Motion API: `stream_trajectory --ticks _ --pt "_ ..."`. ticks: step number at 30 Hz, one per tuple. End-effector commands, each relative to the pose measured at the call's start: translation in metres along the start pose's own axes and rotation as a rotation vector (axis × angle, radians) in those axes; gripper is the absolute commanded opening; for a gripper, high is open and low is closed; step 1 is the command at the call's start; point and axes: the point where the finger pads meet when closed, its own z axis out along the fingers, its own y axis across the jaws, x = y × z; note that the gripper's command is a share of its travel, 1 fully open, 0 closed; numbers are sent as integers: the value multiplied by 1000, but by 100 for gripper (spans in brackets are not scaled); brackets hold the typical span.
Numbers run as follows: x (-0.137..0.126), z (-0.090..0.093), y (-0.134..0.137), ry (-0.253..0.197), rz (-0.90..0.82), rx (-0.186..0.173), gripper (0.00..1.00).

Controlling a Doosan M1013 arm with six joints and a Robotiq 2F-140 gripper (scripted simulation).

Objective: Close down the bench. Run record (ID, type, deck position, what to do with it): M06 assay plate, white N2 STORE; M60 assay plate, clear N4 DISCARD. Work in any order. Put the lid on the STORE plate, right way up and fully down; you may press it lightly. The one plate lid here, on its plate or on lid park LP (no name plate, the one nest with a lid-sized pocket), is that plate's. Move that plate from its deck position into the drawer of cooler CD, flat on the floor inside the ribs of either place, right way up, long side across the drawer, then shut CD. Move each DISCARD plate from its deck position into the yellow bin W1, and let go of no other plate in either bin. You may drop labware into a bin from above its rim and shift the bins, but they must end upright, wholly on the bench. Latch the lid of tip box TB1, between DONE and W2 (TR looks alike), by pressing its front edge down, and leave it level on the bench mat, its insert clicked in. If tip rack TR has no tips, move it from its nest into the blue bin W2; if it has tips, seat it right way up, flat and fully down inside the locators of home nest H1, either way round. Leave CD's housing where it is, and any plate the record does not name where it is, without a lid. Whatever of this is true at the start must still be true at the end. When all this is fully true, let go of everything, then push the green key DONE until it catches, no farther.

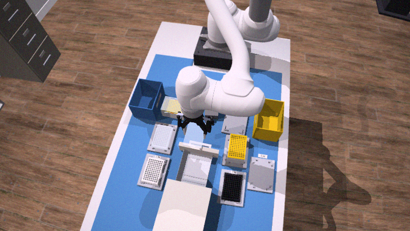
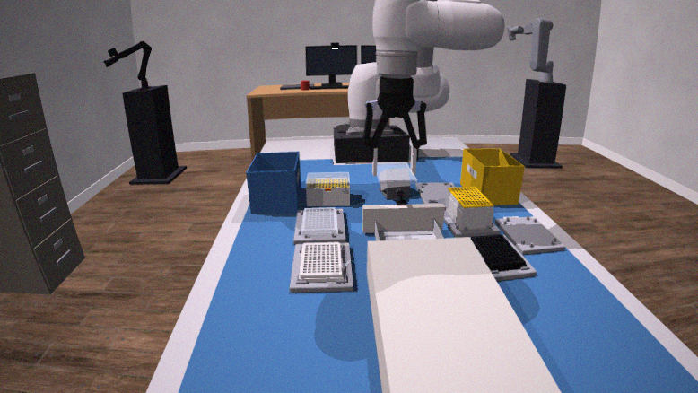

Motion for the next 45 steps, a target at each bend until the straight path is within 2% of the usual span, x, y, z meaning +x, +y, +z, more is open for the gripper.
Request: stream_trajectory --ticks 1,45 --pt "7 0 7 0 0 0 0" --pt "79 0 77 0 0 0 0"
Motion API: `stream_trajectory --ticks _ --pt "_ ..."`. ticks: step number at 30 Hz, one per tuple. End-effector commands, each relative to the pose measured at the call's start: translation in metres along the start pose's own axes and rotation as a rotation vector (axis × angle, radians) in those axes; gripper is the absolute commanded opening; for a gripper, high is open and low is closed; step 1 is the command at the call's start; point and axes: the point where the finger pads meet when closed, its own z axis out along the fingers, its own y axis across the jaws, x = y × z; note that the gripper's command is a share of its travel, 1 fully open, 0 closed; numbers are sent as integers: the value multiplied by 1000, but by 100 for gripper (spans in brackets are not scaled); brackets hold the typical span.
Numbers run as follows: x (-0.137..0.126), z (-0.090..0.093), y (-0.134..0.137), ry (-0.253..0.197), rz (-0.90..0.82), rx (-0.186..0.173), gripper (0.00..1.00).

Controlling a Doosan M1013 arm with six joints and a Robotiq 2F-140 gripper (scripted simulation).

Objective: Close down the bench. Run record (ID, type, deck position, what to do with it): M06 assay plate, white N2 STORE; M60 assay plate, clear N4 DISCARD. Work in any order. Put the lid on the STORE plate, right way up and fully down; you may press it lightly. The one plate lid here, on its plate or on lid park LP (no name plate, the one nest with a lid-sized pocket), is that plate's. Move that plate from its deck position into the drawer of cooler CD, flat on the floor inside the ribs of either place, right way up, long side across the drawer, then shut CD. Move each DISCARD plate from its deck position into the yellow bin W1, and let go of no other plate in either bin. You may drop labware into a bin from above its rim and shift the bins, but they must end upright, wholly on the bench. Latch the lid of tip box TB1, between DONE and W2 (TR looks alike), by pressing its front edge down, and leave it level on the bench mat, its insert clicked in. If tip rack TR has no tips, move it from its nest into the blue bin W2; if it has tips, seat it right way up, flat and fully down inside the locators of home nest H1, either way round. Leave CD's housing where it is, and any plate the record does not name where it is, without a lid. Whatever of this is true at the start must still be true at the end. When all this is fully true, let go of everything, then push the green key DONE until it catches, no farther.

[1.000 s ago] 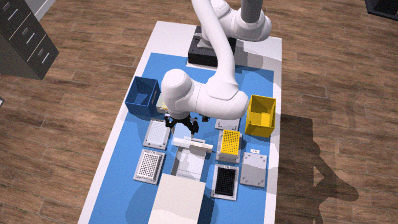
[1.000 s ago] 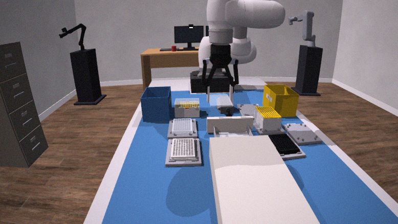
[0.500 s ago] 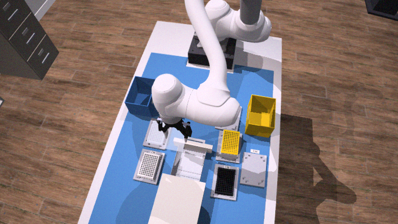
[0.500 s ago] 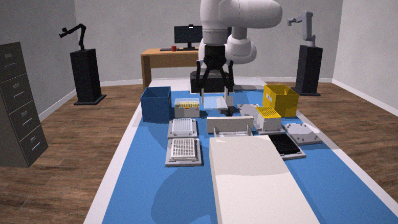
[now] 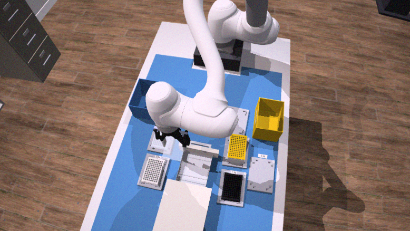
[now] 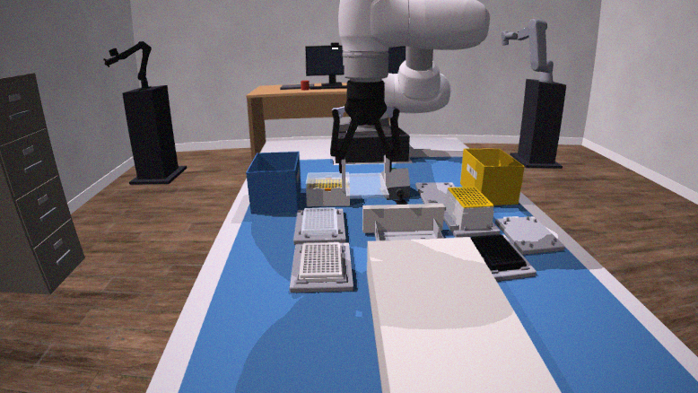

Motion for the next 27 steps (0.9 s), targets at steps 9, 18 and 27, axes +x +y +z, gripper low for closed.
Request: stream_trajectory --ticks 9,18,27 --pt "20 0 19 0 0 0 0" --pt "33 0 32 0 0 0 0" --pt "50 0 49 0 0 0 0"
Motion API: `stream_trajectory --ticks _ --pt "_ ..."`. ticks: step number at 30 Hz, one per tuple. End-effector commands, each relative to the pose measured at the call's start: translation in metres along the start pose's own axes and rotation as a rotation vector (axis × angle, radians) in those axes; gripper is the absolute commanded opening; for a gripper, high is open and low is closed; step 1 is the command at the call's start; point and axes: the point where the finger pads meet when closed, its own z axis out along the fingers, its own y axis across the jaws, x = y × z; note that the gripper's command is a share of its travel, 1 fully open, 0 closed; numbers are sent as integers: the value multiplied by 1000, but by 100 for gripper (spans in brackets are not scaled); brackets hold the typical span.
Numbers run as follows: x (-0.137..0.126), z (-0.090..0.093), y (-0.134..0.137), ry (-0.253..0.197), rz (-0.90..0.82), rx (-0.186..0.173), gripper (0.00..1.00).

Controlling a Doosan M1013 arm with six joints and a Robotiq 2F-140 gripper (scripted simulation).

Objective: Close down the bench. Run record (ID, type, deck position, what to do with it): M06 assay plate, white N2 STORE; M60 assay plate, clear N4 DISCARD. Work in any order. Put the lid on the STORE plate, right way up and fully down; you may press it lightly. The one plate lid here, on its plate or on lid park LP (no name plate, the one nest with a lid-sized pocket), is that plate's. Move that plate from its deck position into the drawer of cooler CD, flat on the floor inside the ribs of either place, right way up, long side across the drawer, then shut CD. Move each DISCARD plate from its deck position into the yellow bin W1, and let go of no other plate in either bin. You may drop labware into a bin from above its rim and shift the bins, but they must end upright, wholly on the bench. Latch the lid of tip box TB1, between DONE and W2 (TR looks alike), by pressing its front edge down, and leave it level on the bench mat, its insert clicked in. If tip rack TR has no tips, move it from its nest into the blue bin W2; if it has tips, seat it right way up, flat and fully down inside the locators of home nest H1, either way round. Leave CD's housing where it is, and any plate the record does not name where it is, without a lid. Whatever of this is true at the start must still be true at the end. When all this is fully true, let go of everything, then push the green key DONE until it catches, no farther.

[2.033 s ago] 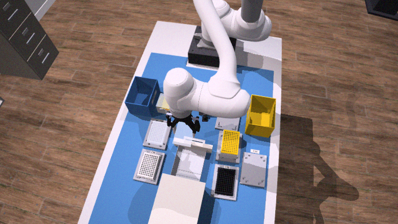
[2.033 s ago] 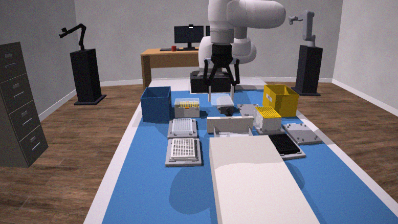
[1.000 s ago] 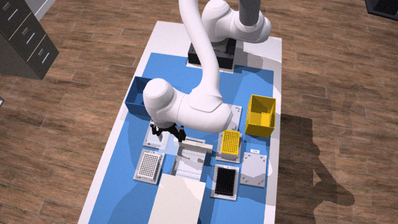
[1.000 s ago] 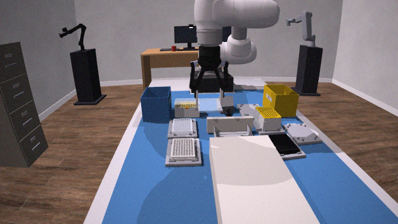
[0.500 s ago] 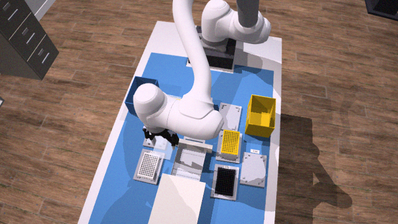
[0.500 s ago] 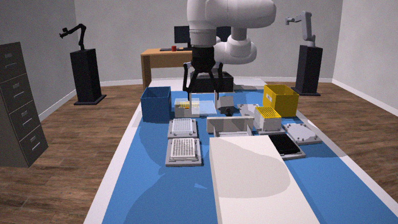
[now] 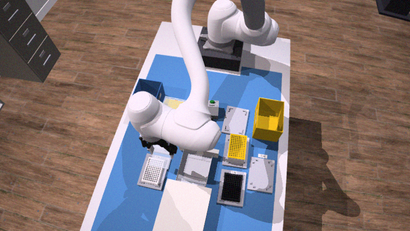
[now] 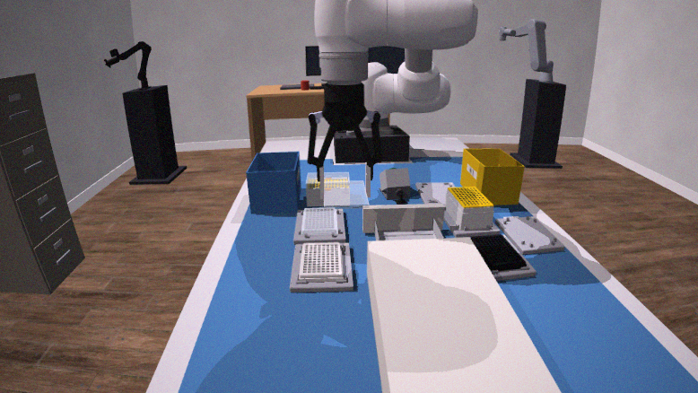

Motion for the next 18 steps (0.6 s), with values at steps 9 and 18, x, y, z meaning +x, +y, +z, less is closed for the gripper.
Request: stream_trajectory --ticks 9,18 --pt "18 0 18 0 0 0 0" --pt "36 0 35 0 0 0 0"
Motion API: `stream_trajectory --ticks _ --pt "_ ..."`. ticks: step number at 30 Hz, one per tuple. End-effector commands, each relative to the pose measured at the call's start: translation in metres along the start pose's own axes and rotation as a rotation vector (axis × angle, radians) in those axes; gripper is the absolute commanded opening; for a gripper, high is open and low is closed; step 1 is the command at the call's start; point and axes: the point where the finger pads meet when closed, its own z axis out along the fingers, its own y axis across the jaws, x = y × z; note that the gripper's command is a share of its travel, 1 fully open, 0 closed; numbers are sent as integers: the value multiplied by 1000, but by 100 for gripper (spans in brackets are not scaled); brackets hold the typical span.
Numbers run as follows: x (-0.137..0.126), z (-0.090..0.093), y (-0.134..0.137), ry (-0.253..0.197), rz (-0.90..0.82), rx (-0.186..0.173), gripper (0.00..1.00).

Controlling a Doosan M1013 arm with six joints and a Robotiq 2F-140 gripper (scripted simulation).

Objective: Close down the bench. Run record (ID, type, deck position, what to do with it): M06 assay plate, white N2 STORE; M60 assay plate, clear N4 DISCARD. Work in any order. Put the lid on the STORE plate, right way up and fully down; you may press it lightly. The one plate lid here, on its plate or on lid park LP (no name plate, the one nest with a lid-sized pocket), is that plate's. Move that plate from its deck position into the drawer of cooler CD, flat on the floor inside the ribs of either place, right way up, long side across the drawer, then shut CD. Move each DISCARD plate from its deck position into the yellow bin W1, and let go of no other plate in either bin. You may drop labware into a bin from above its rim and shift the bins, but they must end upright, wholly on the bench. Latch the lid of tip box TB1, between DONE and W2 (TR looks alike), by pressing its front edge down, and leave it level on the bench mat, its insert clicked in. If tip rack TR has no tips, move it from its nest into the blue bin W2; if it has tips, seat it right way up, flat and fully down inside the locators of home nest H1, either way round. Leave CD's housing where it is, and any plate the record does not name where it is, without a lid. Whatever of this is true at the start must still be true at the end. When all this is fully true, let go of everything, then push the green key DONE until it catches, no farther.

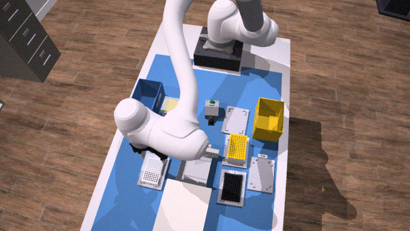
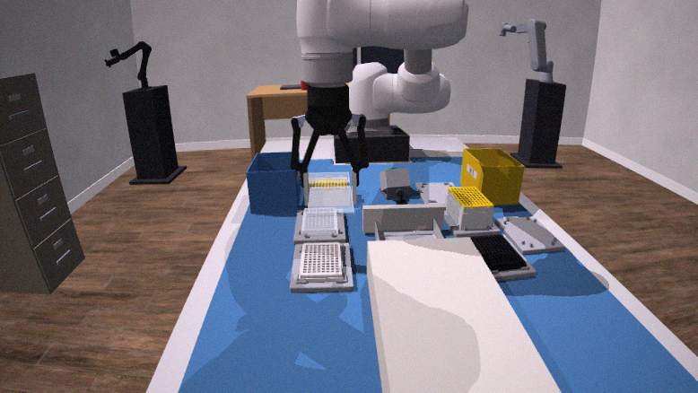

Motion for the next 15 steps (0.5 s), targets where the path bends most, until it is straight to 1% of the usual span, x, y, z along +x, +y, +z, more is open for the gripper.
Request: stream_trajectory --ticks 1,11,15 --pt "7 0 7 0 0 0 0" --pt "23 0 22 0 0 0 0" --pt "25 0 24 0 0 0 0"
